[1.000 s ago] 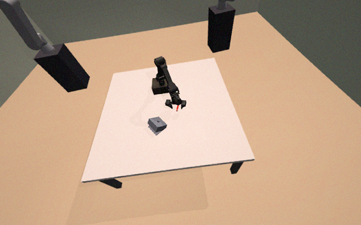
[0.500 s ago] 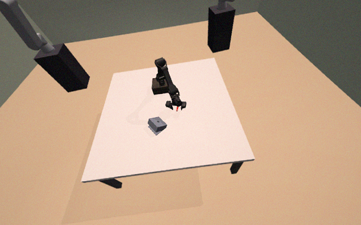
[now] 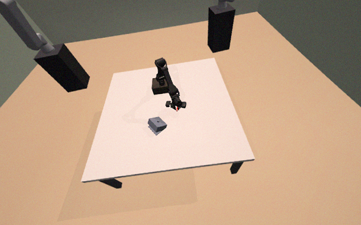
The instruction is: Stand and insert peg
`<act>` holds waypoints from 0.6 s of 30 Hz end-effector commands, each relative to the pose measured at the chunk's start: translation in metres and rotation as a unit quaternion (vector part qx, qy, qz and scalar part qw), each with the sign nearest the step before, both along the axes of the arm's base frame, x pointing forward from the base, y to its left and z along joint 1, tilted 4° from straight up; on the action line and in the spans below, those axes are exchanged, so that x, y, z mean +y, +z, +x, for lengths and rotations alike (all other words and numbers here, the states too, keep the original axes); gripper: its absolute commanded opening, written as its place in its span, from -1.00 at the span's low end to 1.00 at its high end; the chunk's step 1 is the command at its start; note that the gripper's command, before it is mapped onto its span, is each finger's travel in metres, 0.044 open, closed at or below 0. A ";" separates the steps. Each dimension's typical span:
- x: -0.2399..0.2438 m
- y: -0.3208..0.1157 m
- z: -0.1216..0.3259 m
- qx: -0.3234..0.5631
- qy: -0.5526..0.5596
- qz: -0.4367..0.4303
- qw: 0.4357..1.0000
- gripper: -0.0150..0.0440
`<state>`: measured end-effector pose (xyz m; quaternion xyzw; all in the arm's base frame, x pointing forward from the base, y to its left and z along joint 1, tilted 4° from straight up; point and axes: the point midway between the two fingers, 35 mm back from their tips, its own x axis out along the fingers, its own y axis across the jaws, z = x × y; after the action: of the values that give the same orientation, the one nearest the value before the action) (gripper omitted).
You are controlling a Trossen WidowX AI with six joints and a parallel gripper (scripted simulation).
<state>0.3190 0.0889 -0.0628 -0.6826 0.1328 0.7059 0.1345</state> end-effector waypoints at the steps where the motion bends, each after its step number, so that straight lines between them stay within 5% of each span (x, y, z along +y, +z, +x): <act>1: -0.001 -0.002 -0.001 0.002 0.002 -0.003 1.000 -0.12; 18: -0.001 -0.002 -0.001 0.002 0.002 -0.003 1.000 -0.32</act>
<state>0.3189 0.0888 -0.0631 -0.6824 0.1330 0.7061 0.1344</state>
